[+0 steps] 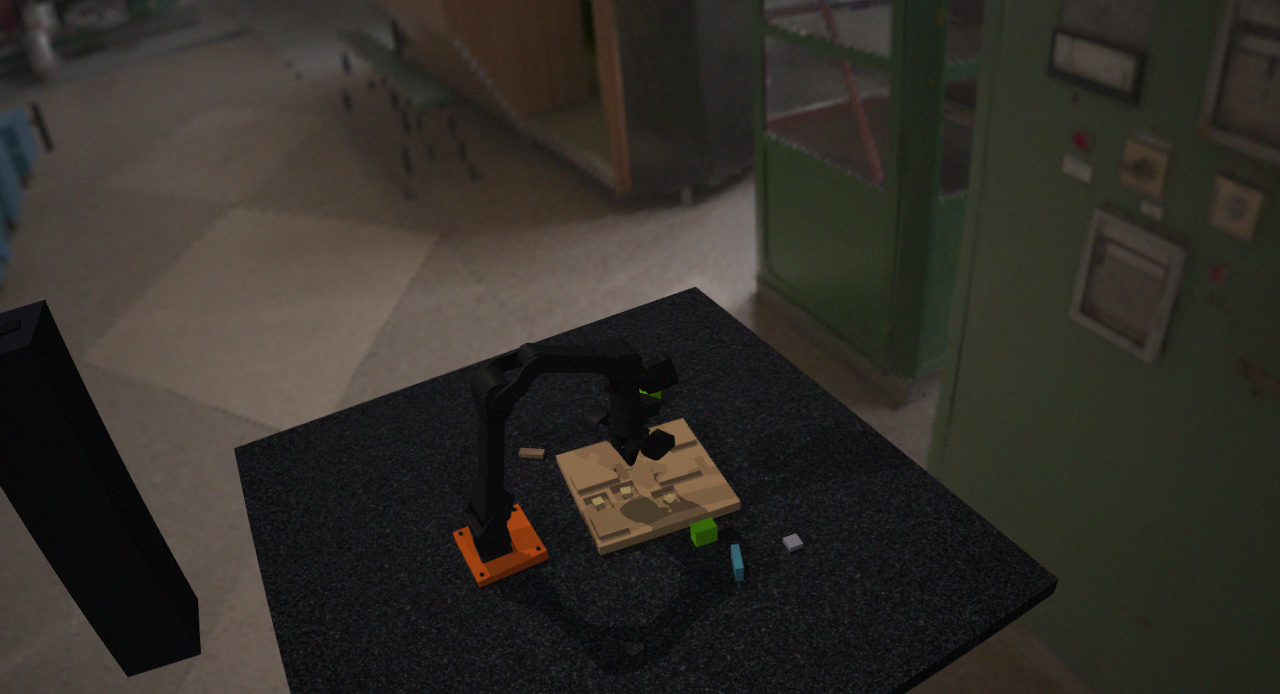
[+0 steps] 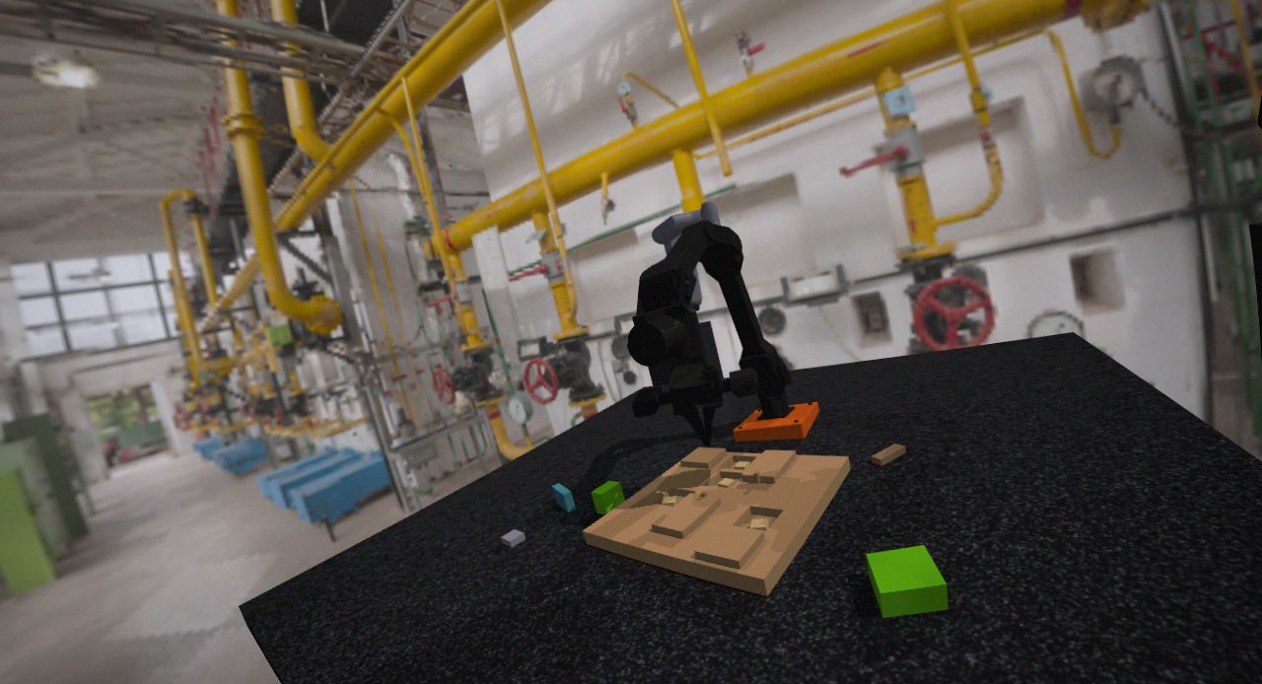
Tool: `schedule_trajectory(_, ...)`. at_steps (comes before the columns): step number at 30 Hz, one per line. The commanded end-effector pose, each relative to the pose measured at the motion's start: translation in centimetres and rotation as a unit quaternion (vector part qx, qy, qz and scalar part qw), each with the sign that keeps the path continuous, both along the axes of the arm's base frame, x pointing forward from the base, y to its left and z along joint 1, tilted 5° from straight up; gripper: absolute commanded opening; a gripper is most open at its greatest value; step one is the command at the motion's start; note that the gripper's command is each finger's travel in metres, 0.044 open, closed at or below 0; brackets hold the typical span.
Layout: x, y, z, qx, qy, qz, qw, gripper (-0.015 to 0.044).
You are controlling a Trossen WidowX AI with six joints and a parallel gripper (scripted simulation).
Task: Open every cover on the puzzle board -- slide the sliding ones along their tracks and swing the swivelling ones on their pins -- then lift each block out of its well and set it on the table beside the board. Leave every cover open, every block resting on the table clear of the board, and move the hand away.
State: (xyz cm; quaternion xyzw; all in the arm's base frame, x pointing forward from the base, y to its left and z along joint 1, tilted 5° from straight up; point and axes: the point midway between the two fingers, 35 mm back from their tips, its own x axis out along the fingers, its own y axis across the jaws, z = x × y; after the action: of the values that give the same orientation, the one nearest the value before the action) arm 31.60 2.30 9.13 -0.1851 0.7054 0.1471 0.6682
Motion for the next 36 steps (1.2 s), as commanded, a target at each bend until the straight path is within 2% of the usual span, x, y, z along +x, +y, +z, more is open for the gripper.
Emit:
schedule_trajectory(1, -6.6, 0.7, -0.4, 0.019, 0.022, 0.431, 0.902, 0.0000)
schedule_trajectory(6, -8.0, 0.7, -0.6, 0.024, 0.028, 0.525, 0.850, 0.0000)
schedule_trajectory(25, -8.0, 0.7, -0.7, 0.024, 0.029, 0.525, 0.850, 0.0000)
schedule_trajectory(36, -7.9, 0.4, -5.0, 0.024, 0.029, 0.525, 0.850, 0.0000)
